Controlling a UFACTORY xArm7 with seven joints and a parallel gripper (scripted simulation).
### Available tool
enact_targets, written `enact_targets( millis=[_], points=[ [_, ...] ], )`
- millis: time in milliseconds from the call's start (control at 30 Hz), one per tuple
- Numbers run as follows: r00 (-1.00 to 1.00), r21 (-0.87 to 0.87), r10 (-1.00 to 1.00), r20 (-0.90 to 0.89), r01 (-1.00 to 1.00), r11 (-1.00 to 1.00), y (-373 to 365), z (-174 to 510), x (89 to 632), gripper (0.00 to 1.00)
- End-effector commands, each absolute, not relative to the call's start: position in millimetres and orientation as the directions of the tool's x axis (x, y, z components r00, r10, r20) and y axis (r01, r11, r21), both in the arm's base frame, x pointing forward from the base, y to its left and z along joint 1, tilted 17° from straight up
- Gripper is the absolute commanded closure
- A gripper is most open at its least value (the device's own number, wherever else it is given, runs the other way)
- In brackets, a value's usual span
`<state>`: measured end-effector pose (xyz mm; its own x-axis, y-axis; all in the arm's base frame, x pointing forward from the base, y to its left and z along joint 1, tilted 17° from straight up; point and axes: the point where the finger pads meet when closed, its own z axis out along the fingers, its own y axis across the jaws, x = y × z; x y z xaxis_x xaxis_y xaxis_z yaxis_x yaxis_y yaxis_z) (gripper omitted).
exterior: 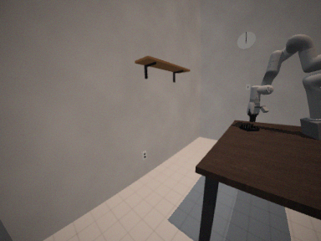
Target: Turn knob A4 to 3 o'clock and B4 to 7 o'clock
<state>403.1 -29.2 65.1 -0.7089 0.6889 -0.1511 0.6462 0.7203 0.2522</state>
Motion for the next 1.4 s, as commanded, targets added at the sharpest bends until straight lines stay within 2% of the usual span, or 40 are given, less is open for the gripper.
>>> enact_targets(
  millis=[0, 133, 1367],
  points=[
    [-0.800, 0.224, 0.569, -0.192, 0.529, 0.819, -29.9, 78.4, 398.8, 0.81],
    [-0.839, 0.205, 0.502, -0.210, 0.464, 0.862, -30.3, 82.9, 397.1, 0.81],
    [-0.839, 0.205, 0.502, -0.210, 0.464, 0.862, -30.3, 82.9, 397.1, 0.81]
  ],
)
